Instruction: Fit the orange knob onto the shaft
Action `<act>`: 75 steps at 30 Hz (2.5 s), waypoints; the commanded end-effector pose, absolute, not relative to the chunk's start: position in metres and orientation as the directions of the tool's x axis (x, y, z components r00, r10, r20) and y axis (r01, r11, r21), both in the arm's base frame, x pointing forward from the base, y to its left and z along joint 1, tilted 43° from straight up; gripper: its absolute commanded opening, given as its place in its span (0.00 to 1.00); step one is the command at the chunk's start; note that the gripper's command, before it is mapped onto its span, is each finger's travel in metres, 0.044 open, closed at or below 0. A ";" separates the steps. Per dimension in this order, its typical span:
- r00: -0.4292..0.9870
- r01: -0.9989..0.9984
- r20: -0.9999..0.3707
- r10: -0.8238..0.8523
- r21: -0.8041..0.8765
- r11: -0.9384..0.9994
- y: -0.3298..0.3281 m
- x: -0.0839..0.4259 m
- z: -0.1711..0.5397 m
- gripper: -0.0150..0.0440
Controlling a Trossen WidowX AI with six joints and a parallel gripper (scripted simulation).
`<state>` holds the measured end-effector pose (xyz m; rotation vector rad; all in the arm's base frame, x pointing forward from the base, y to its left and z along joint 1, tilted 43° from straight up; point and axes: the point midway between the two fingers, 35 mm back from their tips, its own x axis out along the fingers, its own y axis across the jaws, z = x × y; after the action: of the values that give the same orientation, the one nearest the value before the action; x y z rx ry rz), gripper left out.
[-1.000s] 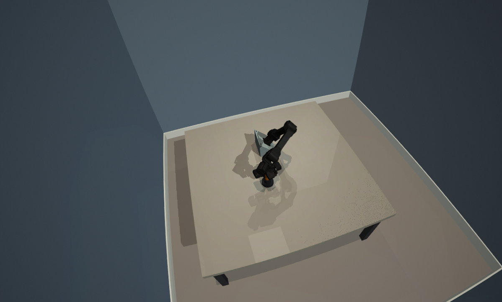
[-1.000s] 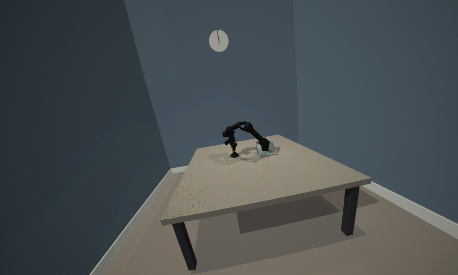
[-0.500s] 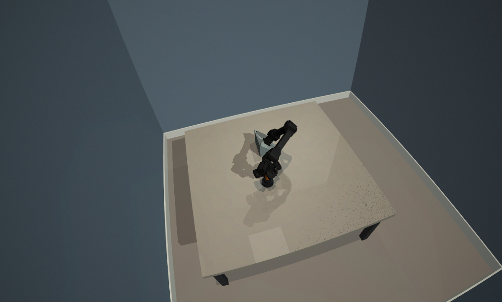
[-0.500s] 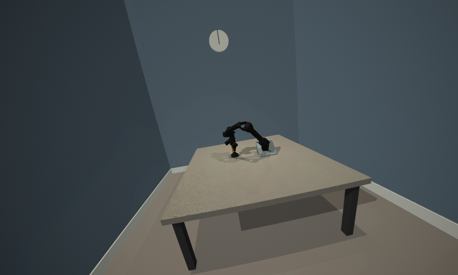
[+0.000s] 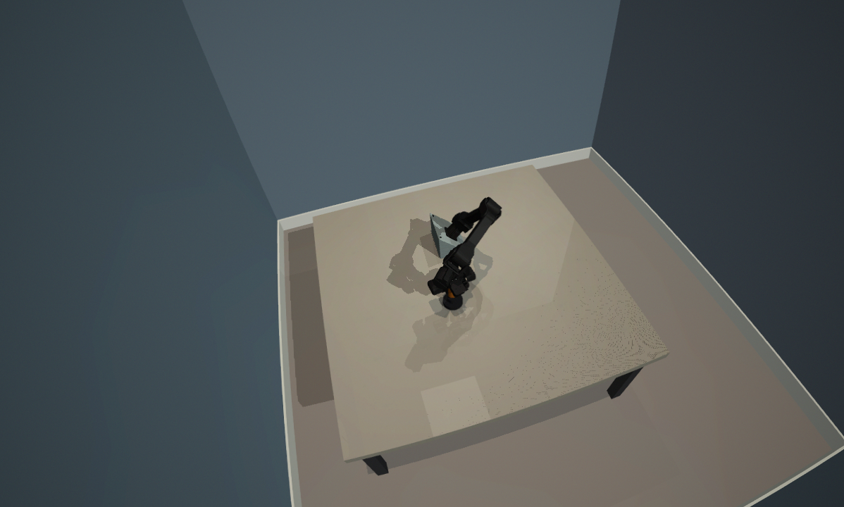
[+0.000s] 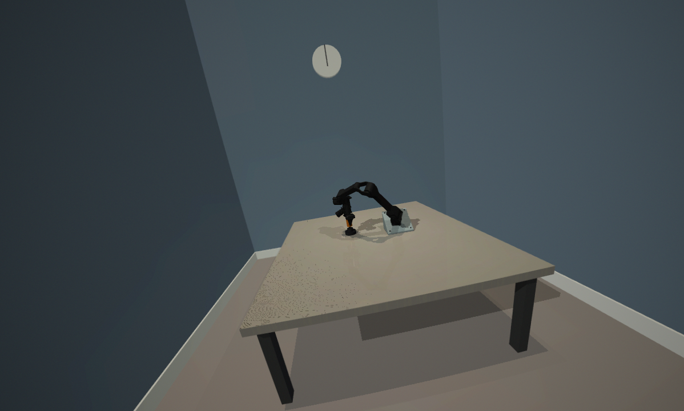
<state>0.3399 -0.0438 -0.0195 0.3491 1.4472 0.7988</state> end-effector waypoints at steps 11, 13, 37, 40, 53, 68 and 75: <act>-0.063 -0.470 -0.742 0.668 0.613 0.635 -0.047 0.344 -0.016 0.25; -0.063 -0.470 -0.741 0.668 0.613 0.635 -0.047 0.344 -0.017 0.25; -0.064 -0.470 -0.741 0.668 0.613 0.635 -0.043 0.341 -0.020 0.25; -0.064 -0.470 -0.741 0.668 0.613 0.635 -0.043 0.341 -0.020 0.25; -0.064 -0.545 -0.741 0.668 0.587 0.599 -0.047 0.344 -0.016 0.25; -0.063 -0.643 -0.741 0.668 0.542 0.541 -0.045 0.344 -0.019 0.25; -0.064 -0.643 -0.741 0.668 0.543 0.541 -0.045 0.341 -0.018 0.25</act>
<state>0.3423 -0.0448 -0.0194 0.0269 1.2387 1.0727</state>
